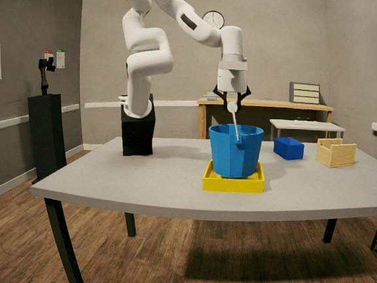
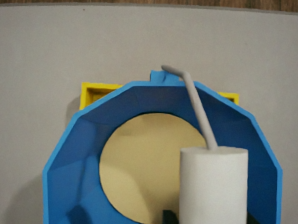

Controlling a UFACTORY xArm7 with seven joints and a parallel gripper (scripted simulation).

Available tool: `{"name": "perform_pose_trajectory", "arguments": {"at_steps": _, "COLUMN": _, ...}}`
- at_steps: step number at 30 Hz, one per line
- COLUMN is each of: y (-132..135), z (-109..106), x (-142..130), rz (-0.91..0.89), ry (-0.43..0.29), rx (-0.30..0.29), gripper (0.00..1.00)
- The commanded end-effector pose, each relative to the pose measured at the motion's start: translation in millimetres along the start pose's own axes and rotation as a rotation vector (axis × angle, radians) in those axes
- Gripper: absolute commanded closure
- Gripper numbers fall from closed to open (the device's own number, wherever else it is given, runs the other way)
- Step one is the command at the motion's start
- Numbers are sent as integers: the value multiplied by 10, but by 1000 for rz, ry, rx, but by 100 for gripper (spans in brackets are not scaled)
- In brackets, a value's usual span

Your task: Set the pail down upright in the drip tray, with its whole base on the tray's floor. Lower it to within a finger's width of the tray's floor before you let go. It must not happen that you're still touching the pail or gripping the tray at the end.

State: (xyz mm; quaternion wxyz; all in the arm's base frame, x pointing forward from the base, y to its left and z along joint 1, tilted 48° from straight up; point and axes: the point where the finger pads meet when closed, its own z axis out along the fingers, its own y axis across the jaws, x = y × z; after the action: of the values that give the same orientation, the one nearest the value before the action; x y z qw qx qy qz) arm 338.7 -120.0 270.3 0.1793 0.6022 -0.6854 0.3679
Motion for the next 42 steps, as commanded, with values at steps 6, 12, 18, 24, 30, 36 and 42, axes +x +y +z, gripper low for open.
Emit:
{"name": "perform_pose_trajectory", "arguments": {"at_steps": 6, "y": -19, "z": 92, "x": 1, "rz": -1, "ry": 0, "rx": 5, "gripper": 100}}
{"name": "perform_pose_trajectory", "arguments": {"at_steps": 12, "y": -20, "z": 162, "x": 3, "rz": -1, "ry": 0, "rx": 5, "gripper": 100}}
{"name": "perform_pose_trajectory", "arguments": {"at_steps": 18, "y": -21, "z": 225, "x": 4, "rz": -1, "ry": 0, "rx": 5, "gripper": 100}}
{"name": "perform_pose_trajectory", "arguments": {"at_steps": 24, "y": -21, "z": 260, "x": 4, "rz": -1, "ry": 0, "rx": 5, "gripper": 100}}
{"name": "perform_pose_trajectory", "arguments": {"at_steps": 30, "y": -22, "z": 304, "x": 5, "rz": -1, "ry": 0, "rx": 5, "gripper": 100}}
{"name": "perform_pose_trajectory", "arguments": {"at_steps": 36, "y": -22, "z": 336, "x": 6, "rz": -1, "ry": 0, "rx": 5, "gripper": 100}}
{"name": "perform_pose_trajectory", "arguments": {"at_steps": 42, "y": -22, "z": 352, "x": 6, "rz": -1, "ry": 0, "rx": 5, "gripper": 100}}
